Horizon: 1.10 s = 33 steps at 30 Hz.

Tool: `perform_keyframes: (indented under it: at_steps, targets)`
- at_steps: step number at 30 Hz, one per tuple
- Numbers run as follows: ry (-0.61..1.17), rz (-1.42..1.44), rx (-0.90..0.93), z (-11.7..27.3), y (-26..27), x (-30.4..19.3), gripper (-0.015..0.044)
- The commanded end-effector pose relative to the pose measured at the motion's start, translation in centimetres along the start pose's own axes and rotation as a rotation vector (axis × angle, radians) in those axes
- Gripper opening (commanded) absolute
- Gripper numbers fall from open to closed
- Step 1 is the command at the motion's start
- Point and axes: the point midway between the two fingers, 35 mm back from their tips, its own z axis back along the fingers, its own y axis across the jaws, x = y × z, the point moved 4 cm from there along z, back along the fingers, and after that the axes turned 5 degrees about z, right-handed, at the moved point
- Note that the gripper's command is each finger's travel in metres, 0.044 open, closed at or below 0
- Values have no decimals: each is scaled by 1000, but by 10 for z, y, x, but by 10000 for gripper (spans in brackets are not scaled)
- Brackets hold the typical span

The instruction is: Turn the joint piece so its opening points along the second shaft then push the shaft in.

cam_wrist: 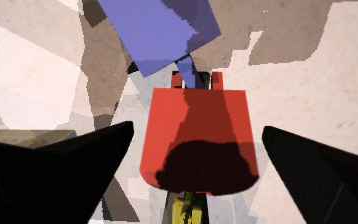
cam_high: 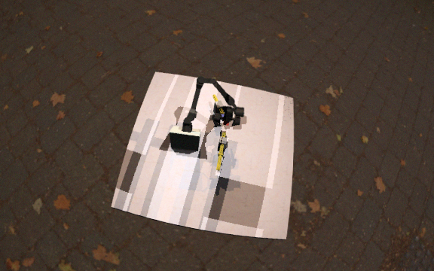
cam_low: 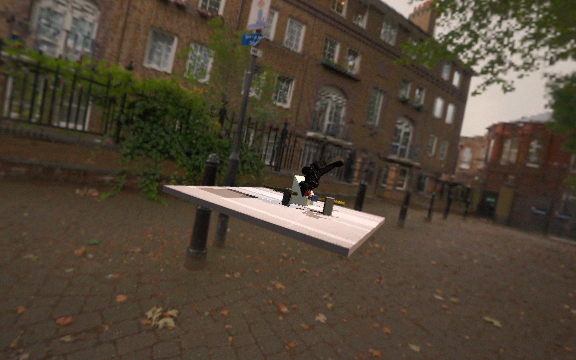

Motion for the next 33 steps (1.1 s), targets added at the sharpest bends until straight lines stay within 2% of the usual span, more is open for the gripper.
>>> perform_keyframes:
  at_steps: [1,9,33]
  targets:
    - [-5,-9,3,-3,1,-1,388]
    - [-5,-9,3,-3,1,-1,182]
    - [-5,-9,3,-3,1,-1,182]
